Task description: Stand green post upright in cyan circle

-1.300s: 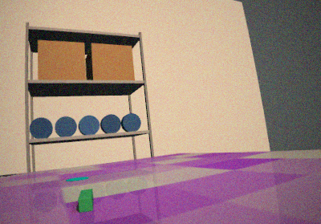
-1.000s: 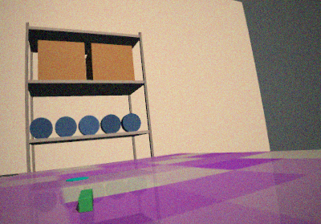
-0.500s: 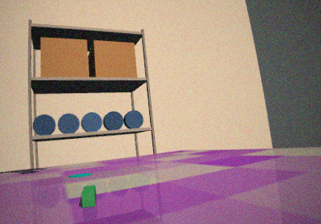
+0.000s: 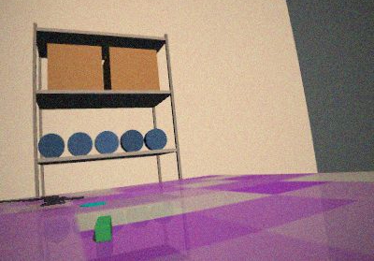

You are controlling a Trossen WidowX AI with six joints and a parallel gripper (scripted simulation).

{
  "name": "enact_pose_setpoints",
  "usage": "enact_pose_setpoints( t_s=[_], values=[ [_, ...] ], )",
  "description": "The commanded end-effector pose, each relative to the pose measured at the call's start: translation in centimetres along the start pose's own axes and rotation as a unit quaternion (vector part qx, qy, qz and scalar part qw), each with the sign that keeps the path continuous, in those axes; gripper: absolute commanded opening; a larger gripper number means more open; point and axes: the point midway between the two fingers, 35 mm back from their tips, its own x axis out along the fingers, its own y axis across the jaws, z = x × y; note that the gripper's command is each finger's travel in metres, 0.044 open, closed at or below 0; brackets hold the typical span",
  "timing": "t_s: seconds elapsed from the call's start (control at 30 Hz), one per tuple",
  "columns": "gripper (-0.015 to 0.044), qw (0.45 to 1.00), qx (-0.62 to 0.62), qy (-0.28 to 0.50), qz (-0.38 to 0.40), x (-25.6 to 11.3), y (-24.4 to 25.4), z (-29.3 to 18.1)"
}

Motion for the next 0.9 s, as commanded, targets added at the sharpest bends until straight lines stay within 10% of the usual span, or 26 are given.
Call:
enact_pose_setpoints(
  t_s=[0.0,0.87],
  values=[
    [0.0233,0.995,-0.072,-0.051,0.051,0.7,4.0,2.6],
    [0.0233,0.762,-0.351,-0.376,0.393,-7.0,29.6,9.0]
  ],
)
